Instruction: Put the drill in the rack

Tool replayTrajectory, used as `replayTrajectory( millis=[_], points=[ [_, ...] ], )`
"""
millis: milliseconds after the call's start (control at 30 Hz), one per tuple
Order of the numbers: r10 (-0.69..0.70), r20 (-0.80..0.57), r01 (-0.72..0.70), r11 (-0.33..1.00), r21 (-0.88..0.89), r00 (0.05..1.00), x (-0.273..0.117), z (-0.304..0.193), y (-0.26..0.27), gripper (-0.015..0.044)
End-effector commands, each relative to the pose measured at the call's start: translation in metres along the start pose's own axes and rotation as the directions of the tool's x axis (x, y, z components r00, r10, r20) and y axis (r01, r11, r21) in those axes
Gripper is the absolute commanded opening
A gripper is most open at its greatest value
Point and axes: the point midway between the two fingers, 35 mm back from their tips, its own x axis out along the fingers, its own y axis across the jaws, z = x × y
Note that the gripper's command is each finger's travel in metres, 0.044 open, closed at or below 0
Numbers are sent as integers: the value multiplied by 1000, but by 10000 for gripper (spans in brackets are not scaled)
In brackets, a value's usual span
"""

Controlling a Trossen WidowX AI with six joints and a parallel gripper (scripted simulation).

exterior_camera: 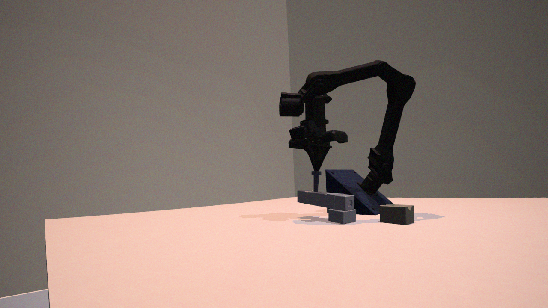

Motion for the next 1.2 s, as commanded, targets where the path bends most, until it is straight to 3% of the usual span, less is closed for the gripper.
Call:
replayTrajectory(
  millis=[0, 1167],
  points=[
    [6, -19, -6, 1000, 4, 1000, 9, -1, 0, 0],
    [6, -19, -6, 1000, 5, 1000, 19, -7, 0, 0]
  ],
)
